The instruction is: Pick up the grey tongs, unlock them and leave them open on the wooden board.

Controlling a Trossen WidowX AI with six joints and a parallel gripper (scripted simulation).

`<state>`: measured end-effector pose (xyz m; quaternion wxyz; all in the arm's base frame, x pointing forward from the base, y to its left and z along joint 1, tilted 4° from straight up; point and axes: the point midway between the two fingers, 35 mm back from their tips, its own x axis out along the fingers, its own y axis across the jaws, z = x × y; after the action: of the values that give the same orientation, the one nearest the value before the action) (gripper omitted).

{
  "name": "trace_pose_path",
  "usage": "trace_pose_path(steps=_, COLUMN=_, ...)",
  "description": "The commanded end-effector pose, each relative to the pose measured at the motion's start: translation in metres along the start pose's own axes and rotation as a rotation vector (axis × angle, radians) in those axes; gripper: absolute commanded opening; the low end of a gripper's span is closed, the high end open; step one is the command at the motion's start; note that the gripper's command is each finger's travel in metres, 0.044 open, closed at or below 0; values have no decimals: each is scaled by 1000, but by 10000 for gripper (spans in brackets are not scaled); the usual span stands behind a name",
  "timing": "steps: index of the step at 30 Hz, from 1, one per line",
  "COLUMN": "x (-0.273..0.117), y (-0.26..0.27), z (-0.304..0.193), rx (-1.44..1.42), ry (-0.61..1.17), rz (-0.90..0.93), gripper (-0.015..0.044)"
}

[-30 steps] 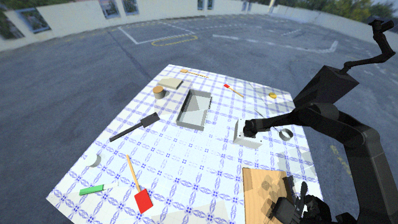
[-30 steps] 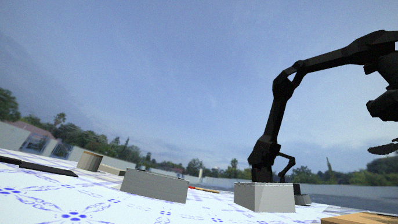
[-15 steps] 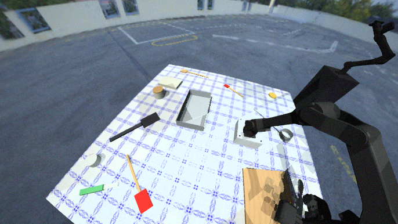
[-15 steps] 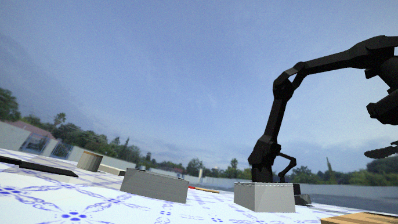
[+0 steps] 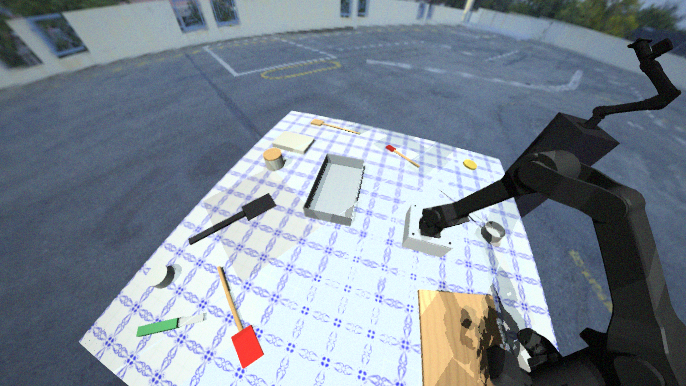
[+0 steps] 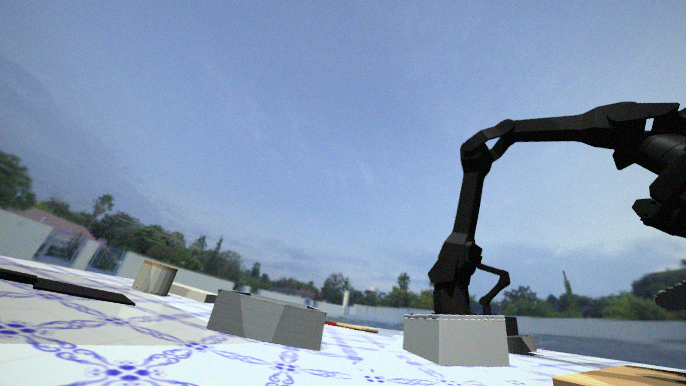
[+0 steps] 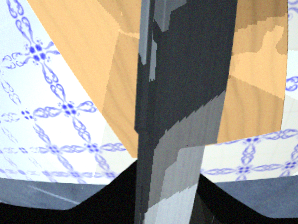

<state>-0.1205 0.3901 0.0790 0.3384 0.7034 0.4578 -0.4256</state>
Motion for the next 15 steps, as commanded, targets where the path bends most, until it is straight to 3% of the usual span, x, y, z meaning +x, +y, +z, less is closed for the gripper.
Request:
trace_pose_path(steps=1, x=-8, y=-2, z=-4, rx=-11, ry=98, rz=-1, gripper=-150)
trace_pose_path(steps=15, x=-35, y=-4, z=-5, rx=4, ry=448, rz=11, gripper=-150)
